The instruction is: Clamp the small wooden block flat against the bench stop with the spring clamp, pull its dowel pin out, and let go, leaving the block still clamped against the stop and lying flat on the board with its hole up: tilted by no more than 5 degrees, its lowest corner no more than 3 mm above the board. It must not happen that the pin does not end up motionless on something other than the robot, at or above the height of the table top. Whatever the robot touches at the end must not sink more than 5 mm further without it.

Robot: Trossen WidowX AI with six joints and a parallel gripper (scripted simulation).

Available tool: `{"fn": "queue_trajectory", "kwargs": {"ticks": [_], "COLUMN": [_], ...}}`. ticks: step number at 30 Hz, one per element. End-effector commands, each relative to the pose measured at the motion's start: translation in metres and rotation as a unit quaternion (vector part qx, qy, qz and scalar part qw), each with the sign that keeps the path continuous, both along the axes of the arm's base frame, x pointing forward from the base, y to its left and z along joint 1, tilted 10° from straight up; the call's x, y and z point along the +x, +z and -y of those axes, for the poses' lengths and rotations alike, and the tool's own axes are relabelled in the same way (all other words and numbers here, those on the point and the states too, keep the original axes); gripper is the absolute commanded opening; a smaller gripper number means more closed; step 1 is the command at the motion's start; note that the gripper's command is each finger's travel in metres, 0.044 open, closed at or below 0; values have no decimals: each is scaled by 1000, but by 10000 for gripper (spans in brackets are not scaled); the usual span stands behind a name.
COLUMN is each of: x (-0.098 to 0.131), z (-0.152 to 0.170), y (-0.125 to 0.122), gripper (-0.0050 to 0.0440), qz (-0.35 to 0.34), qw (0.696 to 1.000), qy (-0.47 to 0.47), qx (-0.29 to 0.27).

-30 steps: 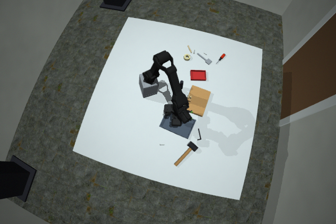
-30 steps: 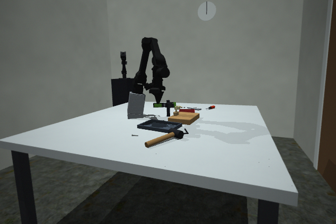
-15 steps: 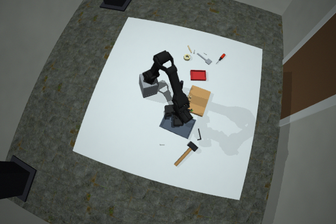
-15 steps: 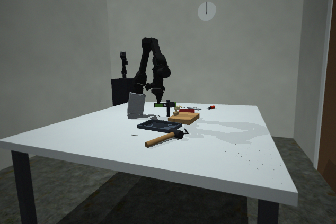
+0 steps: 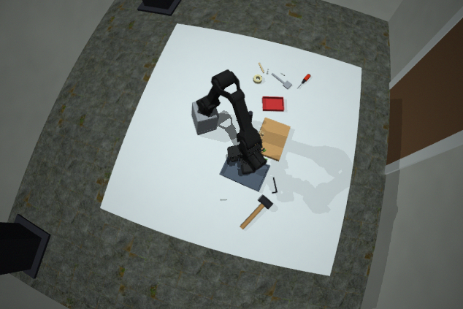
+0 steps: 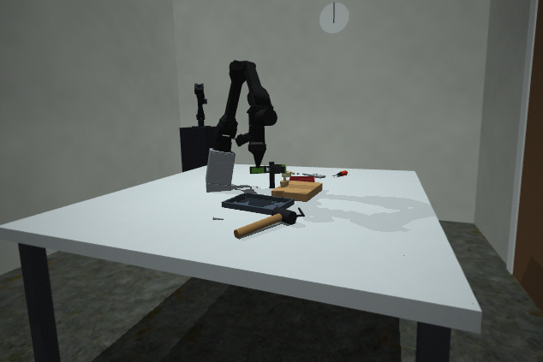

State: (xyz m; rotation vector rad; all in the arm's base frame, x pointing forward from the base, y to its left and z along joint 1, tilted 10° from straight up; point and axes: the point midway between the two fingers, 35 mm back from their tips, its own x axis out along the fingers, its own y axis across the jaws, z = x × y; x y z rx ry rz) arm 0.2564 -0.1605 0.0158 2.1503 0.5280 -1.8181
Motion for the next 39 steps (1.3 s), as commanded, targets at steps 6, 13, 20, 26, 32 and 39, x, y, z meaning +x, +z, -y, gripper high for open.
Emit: {"fn": "queue_trajectory", "kwargs": {"ticks": [6, 13, 20, 26, 32, 39], "x": [2, 4, 5, 6, 8, 9], "z": [-1, -2, -3, -4, -5, -5], "y": [0, 0, 1, 1, 1, 1], "gripper": [0, 0, 0, 0, 0, 0], "qz": [1, 4, 6, 8, 10, 12], "qw": [1000, 998, 997, 995, 992, 990], "qy": [31, 57, 76, 99, 122, 141], "qx": [-5, -9, -12, -16, -19, -22]}}
